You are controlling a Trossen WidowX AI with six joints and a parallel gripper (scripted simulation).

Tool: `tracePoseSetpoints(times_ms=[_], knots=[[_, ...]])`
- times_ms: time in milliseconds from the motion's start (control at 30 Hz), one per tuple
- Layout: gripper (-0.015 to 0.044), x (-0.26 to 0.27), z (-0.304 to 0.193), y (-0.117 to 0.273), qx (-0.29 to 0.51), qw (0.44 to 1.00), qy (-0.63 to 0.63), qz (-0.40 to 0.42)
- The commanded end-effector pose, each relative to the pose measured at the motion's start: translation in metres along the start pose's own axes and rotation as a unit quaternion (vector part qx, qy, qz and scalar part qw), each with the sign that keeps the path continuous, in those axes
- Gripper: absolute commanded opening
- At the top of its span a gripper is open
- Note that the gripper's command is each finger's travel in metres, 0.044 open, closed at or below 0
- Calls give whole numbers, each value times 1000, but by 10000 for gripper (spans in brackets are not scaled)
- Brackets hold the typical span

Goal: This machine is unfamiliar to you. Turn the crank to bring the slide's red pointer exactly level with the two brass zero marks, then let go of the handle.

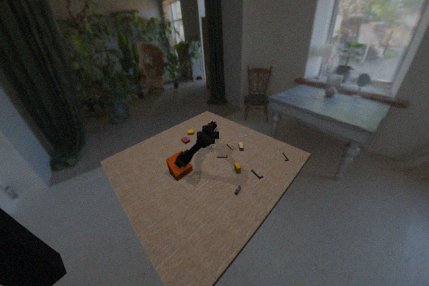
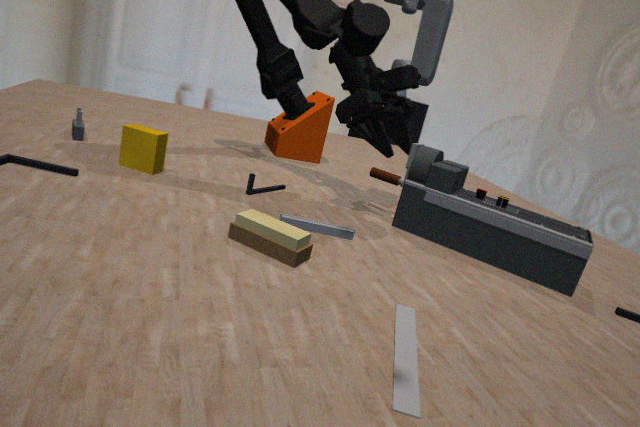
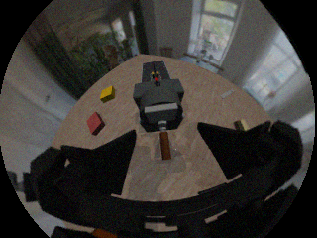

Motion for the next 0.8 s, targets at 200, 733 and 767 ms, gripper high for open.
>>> tracePoseSetpoints(times_ms=[200,733,767], knots=[[440,3,-10,-9,1,1000,5,5],[440,2,-28,-28,1,1000,5,5],[440,2,-29,-29,1,1000,5,5]])
Point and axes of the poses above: the point midway between the two fingers, 35 mm back from their tips, its own y axis back along the fingers, its own x axis across the jaws, z = x × y, the point moved 3 cm from there along y, back along the fingers, and after that the axes turned 3 degrees about -y, right-handed, at the moved point
